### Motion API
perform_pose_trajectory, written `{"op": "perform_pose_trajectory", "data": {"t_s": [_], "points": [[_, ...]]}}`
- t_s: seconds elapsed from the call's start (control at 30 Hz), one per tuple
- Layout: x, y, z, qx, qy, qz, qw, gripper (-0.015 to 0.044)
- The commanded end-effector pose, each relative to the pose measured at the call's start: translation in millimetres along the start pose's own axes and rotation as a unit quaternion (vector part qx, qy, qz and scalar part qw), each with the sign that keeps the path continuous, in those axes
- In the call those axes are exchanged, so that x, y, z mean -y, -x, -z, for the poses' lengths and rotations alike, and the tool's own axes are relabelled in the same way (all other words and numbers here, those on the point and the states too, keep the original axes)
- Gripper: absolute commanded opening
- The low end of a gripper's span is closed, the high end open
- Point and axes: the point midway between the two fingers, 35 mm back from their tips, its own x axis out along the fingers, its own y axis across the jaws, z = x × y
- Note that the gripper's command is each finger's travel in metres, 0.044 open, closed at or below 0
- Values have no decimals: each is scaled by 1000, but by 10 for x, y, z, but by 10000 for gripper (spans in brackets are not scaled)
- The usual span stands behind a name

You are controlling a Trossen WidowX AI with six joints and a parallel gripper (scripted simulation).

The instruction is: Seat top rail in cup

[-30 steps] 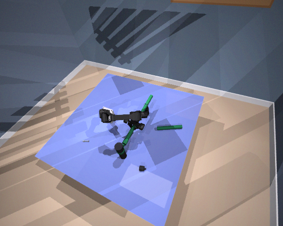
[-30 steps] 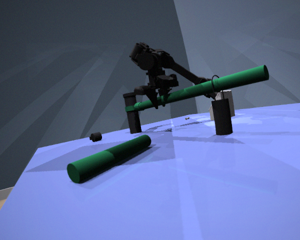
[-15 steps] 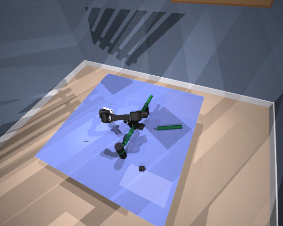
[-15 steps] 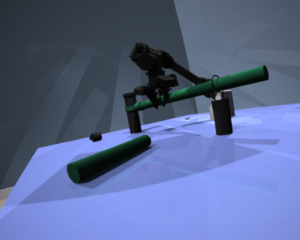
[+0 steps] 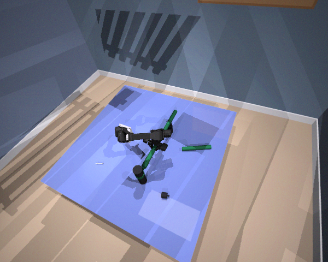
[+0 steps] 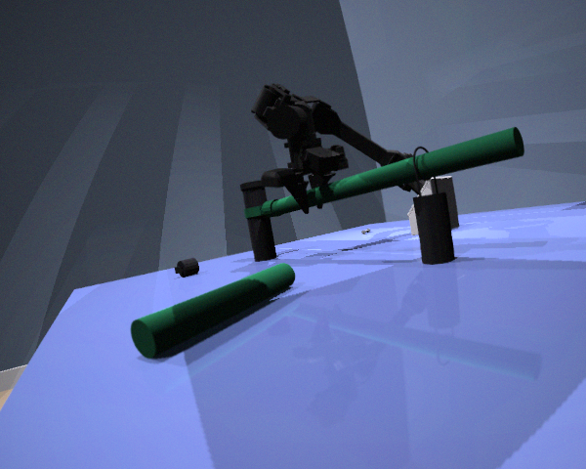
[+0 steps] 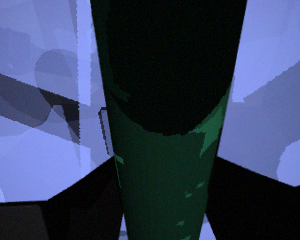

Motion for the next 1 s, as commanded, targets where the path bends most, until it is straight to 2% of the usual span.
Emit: {"op": "perform_pose_trajectory", "data": {"t_s": [0.0,0.97], "points": [[8,15,54,-3,-1,4,1000,0],[17,19,229,-2,-1,6,1000,0]]}}
